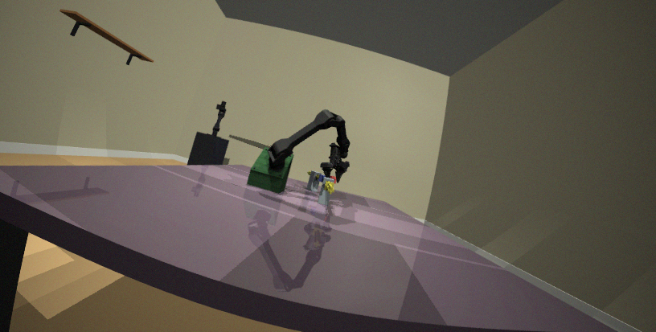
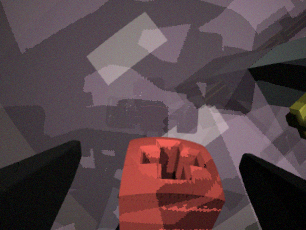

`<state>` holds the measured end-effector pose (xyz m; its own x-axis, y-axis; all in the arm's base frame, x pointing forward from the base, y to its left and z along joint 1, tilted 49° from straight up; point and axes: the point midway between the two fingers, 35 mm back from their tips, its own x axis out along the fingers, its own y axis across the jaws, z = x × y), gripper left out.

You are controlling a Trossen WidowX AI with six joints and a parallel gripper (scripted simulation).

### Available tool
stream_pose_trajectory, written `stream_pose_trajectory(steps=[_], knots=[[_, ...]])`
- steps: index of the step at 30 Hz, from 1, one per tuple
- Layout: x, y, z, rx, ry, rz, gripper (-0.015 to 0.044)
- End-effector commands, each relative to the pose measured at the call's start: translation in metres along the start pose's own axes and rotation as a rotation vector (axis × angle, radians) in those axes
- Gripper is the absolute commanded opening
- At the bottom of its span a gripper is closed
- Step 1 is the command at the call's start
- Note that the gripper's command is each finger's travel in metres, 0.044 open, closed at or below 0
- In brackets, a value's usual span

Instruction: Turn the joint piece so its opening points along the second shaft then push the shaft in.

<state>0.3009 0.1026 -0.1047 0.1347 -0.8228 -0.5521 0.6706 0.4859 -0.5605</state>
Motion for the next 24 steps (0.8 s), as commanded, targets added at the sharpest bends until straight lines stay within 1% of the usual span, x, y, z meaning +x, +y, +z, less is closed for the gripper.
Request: stream_pose_trajectory(steps=[1, 15, 24], knots=[[0.008, -0.001, -0.001, -0.004, 0.001, -0.007, 0.044], [0.027, -0.001, -0.001, -0.003, 0.0, -0.008, 0.044], [0.027, -0.001, -0.001, -0.003, 0.0, -0.008, 0.0204]])
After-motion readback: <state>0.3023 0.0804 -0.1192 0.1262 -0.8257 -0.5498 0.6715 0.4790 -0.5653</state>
